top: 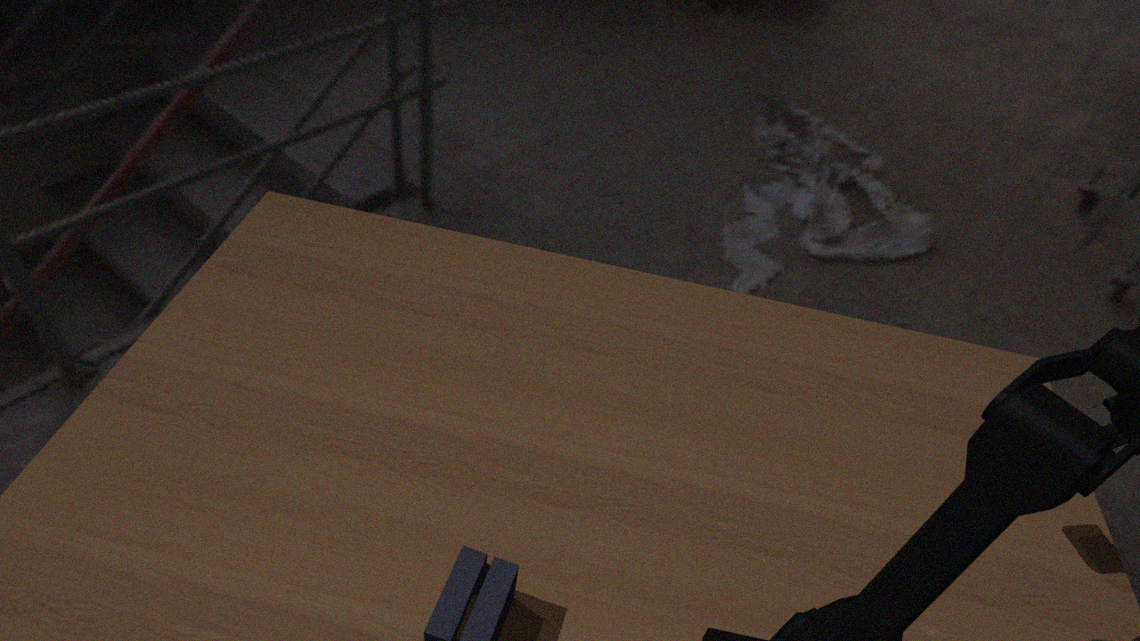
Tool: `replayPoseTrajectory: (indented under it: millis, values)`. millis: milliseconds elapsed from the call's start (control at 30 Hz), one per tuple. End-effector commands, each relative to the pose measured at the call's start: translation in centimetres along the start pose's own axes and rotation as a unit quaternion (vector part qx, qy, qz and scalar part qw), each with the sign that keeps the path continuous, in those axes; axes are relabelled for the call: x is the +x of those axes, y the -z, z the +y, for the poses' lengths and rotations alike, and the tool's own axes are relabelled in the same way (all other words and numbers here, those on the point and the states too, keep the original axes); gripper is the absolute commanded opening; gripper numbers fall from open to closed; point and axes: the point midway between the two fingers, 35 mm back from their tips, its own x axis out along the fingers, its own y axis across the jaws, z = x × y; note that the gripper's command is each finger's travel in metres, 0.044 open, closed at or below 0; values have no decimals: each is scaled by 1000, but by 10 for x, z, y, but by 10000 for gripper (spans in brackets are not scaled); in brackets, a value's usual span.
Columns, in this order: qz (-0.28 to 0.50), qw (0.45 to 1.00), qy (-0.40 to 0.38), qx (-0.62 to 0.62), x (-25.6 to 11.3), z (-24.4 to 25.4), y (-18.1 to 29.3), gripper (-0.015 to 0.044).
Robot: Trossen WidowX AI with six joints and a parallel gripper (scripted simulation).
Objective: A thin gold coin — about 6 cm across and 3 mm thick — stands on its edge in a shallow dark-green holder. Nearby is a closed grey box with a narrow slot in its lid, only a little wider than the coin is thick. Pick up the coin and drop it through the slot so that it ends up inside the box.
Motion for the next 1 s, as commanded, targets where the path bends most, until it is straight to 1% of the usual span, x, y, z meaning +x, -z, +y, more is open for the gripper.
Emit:
replayPoseTrajectory:
  millis: [0, 33, 133, 267, 500, 667, 833, 967]
  values:
    - [2, 1000, 1, -5, 0, -1, 3, 374]
    - [7, 1000, 3, -21, -1, -5, 12, 347]
    - [35, 993, 16, -112, -8, -31, 59, 269]
    - [70, 972, 28, -221, -21, -67, 112, 164]
    - [122, 900, 39, -416, -56, -152, 193, 161]
    - [154, 830, 40, -535, -84, -212, 230, 161]
    - [195, 709, 37, -677, -121, -289, 260, 161]
    - [223, 594, 28, -772, -153, -350, 271, 161]
